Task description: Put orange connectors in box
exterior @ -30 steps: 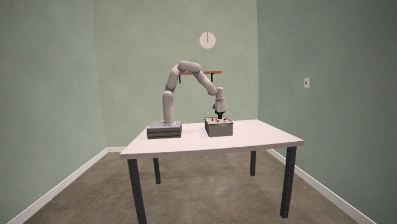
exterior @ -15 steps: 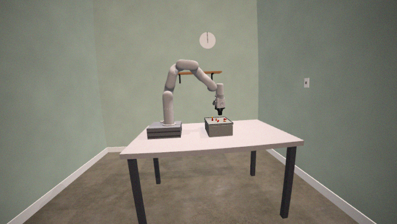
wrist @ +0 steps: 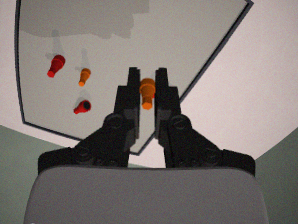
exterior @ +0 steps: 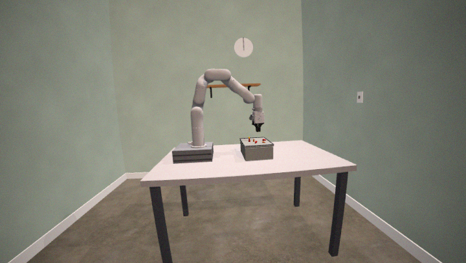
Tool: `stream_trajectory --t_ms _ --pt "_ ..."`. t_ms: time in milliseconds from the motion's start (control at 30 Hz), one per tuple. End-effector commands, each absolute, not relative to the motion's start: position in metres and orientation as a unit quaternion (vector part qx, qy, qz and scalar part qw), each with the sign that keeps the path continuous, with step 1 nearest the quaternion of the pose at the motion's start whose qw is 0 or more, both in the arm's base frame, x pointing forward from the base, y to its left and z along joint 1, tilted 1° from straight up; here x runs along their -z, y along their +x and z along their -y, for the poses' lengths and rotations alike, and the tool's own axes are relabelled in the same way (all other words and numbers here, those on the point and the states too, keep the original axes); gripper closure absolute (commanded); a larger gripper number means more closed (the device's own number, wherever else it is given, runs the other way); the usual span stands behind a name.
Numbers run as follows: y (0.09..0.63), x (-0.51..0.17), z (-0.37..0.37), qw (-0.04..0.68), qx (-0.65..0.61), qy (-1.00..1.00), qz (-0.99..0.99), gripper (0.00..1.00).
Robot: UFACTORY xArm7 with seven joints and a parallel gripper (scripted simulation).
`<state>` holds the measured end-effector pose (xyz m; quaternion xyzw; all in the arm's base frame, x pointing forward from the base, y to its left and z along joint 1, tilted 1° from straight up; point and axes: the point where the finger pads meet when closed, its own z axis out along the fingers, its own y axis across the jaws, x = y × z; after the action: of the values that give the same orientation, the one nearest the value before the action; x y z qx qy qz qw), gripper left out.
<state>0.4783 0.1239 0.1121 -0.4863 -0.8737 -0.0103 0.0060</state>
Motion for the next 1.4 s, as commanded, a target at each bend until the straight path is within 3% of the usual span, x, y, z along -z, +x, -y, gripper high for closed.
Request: stream_trajectory --t_ms 0,533,1367 --pt "0.480 -0.115 -0.124 0.004 0.012 -0.486 0.874 0.98" --pt "0.471 -0.115 -0.148 0.004 0.012 -0.486 0.874 0.98" --pt "0.408 -0.119 -0.322 0.004 0.012 -0.486 0.874 0.98"
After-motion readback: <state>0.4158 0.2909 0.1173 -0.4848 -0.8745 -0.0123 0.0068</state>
